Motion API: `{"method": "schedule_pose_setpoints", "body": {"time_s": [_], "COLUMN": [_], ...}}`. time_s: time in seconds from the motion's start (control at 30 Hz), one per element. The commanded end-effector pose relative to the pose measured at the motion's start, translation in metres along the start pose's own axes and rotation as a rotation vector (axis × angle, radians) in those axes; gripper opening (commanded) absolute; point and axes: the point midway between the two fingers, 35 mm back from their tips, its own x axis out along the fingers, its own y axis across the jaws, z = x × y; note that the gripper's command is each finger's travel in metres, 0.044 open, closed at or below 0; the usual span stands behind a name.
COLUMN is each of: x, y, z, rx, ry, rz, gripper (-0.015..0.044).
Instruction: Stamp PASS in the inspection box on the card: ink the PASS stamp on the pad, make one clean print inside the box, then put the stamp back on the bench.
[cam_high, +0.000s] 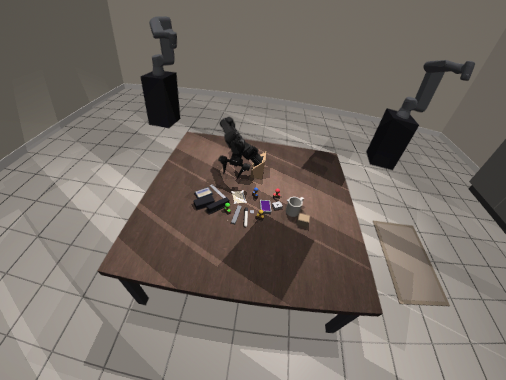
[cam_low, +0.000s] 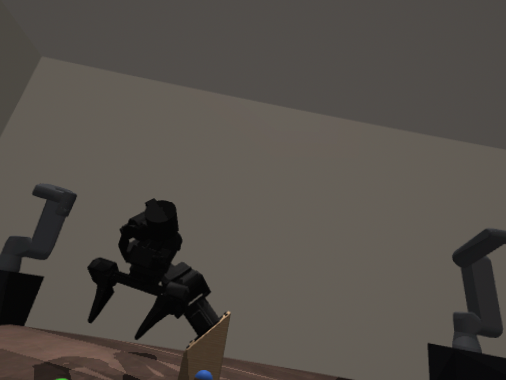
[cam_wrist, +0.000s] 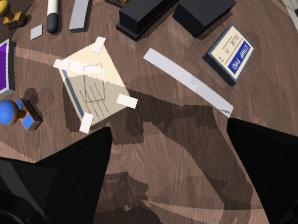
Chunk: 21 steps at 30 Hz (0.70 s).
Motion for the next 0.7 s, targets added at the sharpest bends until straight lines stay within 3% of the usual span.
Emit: {"method": "schedule_pose_setpoints", "body": {"time_s": [0.0, 0.2, 0.67], "x": [0.000, -0.001, 0.024], "y": [0.000, -0.008, -0.010], "z": [0.001, 0.025, 0.124], "rx": [0.000, 0.004, 0.003], "ry": [0.002, 0.067, 0.267], "rz": [0.002, 0.064, 0.145], "gripper": [0.0374, 0.0222, 0.0222]}}
